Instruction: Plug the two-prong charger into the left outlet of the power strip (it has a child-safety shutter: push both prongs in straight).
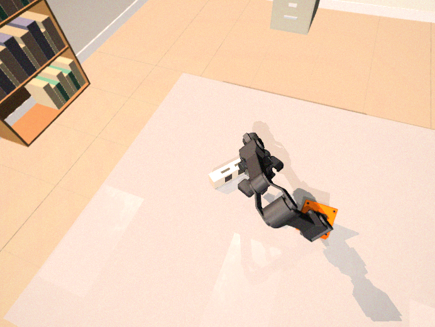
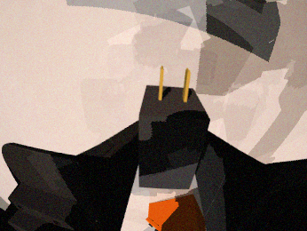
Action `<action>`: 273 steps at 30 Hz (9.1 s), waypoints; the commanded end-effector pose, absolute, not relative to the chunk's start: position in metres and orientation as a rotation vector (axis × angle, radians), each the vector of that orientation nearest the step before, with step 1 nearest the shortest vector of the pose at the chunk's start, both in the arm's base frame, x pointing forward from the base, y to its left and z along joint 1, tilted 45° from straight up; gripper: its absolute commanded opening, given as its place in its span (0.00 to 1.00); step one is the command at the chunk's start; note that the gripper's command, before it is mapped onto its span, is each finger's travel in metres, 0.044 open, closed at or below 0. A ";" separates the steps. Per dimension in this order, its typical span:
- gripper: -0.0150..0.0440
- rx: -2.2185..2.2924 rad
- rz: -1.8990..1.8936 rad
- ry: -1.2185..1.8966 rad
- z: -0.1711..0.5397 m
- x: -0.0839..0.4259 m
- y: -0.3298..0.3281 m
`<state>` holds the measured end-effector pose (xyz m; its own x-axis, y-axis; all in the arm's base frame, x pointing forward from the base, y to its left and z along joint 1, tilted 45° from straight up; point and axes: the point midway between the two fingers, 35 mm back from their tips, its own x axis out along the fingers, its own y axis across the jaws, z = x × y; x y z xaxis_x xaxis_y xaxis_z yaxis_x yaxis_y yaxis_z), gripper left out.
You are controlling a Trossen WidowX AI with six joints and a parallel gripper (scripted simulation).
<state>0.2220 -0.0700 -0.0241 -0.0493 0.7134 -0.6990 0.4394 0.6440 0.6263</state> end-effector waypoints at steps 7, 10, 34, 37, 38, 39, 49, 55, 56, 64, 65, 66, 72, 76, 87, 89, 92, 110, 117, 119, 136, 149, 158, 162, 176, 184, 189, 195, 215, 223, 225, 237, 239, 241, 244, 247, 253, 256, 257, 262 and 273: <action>0.25 0.996 0.234 1.683 -0.021 0.243 -0.057; 0.25 1.010 0.220 1.687 -0.021 0.248 -0.052; 0.25 1.097 0.150 1.711 -0.018 0.278 -0.022; 0.25 1.098 0.149 1.712 -0.019 0.281 -0.023; 0.25 1.099 0.149 1.712 -0.020 0.282 -0.023; 0.25 1.099 0.149 1.712 -0.020 0.283 -0.023; 0.25 1.104 0.145 1.713 -0.024 0.293 -0.026; 0.25 1.107 0.143 1.714 -0.026 0.298 -0.028; 0.25 1.107 0.143 1.714 -0.027 0.299 -0.029; 0.25 1.111 0.140 1.715 -0.030 0.307 -0.031; 0.25 1.111 0.140 1.715 -0.030 0.308 -0.031; 0.25 1.112 0.140 1.715 -0.031 0.309 -0.031; 0.25 1.115 0.138 1.716 -0.033 0.315 -0.033; 0.25 1.116 0.136 1.716 -0.035 0.318 -0.034; 0.25 1.117 0.136 1.716 -0.035 0.320 -0.034; 0.25 1.117 0.136 1.716 -0.035 0.320 -0.034; 0.25 1.117 0.136 1.716 -0.035 0.320 -0.034; 0.25 1.117 0.136 1.716 -0.035 0.322 -0.035; 0.25 1.117 0.136 1.716 -0.035 0.322 -0.036; 0.25 1.117 0.136 1.716 -0.035 0.323 -0.036; 0.25 1.117 0.136 1.716 -0.036 0.324 -0.037; 0.25 1.117 0.136 1.716 -0.037 0.326 -0.038; 0.25 1.117 0.136 1.716 -0.037 0.326 -0.038; 0.25 1.117 0.136 1.716 -0.037 0.326 -0.038; 0.25 1.117 0.136 1.716 -0.038 0.326 -0.038; 0.25 1.117 0.136 1.716 -0.038 0.326 -0.038; 0.25 1.117 0.136 1.716 -0.038 0.326 -0.038; 0.25 1.116 0.136 1.716 -0.038 0.327 -0.039; 0.25 1.116 0.136 1.716 -0.038 0.327 -0.039; 0.25 1.116 0.136 1.716 -0.039 0.328 -0.039; 0.25 1.116 0.136 1.716 -0.038 0.328 -0.039; 0.25 1.116 0.136 1.716 -0.039 0.329 -0.040; 0.25 1.116 0.136 1.716 -0.039 0.330 -0.040; 0.25 1.116 0.136 1.716 -0.039 0.330 -0.040; 0.25 1.116 0.136 1.716 -0.039 0.330 -0.041; 0.25 1.116 0.136 1.715 -0.039 0.331 -0.041; 0.25 1.116 0.136 1.715 -0.040 0.332 -0.042; 0.25 1.116 0.136 1.715 -0.040 0.333 -0.042; 0.25 1.116 0.136 1.715 -0.040 0.333 -0.042; 0.25 1.116 0.136 1.715 -0.041 0.334 -0.042; 0.25 1.116 0.136 1.715 -0.041 0.336 -0.044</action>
<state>0.3332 -0.0418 -0.0421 -0.0335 0.7247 -0.6882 0.6098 0.5604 0.5605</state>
